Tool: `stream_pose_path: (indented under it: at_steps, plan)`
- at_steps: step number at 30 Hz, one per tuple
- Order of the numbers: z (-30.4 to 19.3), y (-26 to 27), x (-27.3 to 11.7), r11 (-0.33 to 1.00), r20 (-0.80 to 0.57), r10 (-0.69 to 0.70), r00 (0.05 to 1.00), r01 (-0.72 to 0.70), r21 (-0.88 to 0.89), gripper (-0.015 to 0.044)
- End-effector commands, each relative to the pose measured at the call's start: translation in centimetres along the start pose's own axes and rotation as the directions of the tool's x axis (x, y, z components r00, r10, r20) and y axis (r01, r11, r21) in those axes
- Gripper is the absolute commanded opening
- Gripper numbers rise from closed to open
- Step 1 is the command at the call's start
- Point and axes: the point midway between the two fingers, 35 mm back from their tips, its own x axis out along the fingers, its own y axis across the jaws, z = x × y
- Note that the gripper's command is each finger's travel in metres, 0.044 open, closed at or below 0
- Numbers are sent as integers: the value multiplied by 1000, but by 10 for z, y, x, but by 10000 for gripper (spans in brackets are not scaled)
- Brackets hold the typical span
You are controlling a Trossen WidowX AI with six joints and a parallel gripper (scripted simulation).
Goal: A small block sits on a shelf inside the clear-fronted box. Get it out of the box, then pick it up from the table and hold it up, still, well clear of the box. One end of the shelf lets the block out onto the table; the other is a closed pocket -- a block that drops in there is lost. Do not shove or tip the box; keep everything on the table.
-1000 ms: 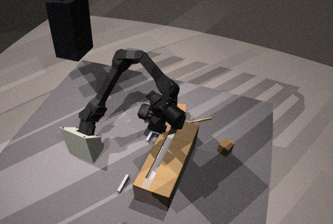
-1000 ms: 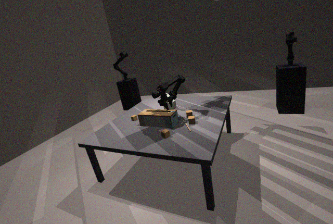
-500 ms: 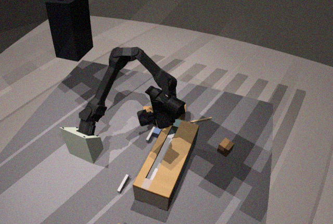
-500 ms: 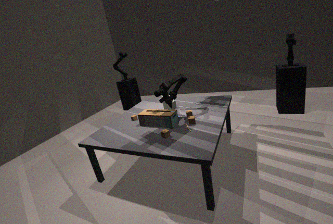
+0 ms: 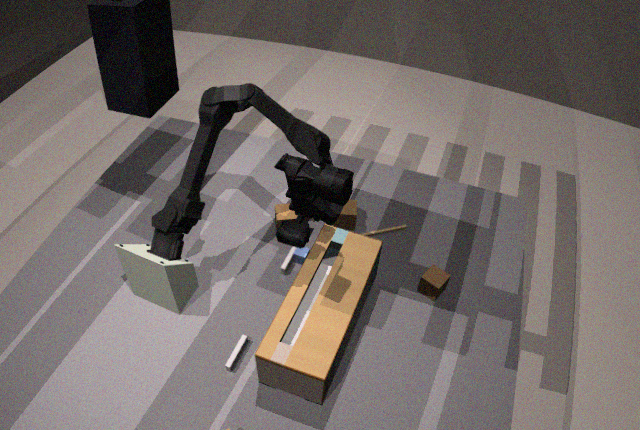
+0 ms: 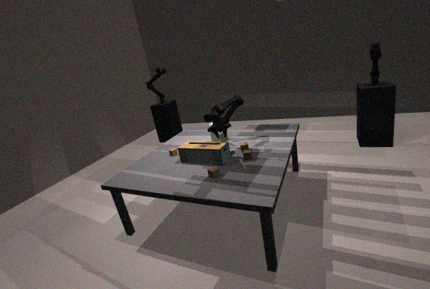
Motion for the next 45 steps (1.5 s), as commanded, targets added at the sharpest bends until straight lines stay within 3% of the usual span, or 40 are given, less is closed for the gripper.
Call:
stream_pose_path:
  at_steps: [1, 12, 18, 25, 32, 38, 45]
  plan:
    - [-17, 9, 3, 493, 83, -93, 992, 118, -862, 285]
    - [-22, 18, 1, -136, 154, -126, 980, 136, -981, 285]
    - [-25, 23, 0, -471, 197, -138, 971, 111, -875, 285]
    - [-28, 29, -2, -780, 247, -144, 958, 43, -624, 285]
    - [-31, 34, -4, -956, 291, -145, 946, -57, -289, 285]
    - [-33, 38, -5, -987, 324, -142, 935, -157, 21, 285]
    - [-33, 38, -6, -985, 326, -142, 935, -165, 43, 285]
